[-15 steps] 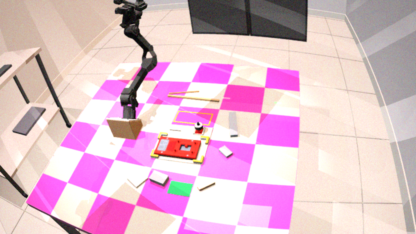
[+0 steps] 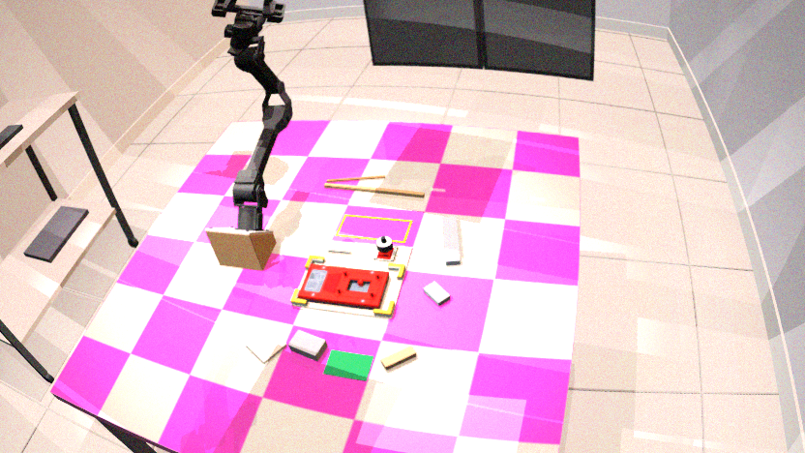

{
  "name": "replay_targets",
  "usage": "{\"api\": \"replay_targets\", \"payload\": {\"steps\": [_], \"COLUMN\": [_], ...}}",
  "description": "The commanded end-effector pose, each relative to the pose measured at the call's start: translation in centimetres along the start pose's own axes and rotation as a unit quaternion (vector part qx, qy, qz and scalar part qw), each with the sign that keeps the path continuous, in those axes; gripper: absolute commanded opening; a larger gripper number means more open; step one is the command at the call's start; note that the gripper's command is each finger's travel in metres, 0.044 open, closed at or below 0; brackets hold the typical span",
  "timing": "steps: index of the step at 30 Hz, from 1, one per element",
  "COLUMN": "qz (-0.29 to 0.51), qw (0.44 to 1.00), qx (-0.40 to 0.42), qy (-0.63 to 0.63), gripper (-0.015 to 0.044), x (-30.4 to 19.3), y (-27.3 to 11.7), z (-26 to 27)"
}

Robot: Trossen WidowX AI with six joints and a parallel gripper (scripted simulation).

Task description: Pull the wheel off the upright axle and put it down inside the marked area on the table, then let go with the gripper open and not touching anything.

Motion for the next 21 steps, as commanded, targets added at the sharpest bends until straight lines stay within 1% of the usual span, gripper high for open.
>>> {"api": "replay_targets", "payload": {"steps": [1, 5, 9, 15, 18, 21], "qz": [-0.05, -0.102, -0.146, -0.206, -0.253, -0.319], "qw": [0.994, 0.976, 0.959, 0.92, 0.88, 0.809], "qx": [-0.004, 0.0, -0.008, 0.005, 0.019, 0.048], "qy": [0.094, 0.191, 0.241, 0.334, 0.403, 0.491], "gripper": [0.03, 0.03, 0.03, 0.03, 0.03, 0.03], "x": [2.8, 5.4, 8.4, 11.4, 13.7, 17.0], "y": [1.5, 2.8, 3.7, 4.7, 5.3, 5.8], "z": [0.7, 0.8, -0.1, -0.6, -1.3, -2.6]}}
Point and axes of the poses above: the point midway between the two fingers, 35 mm back from their tips, its own y axis out along the fingers, its own z axis across the jaws, x = y × z, the point moved 9 cm from there along -y, back along the fingers, and after that the axes turned 13 degrees about y, right-handed, at the moved point
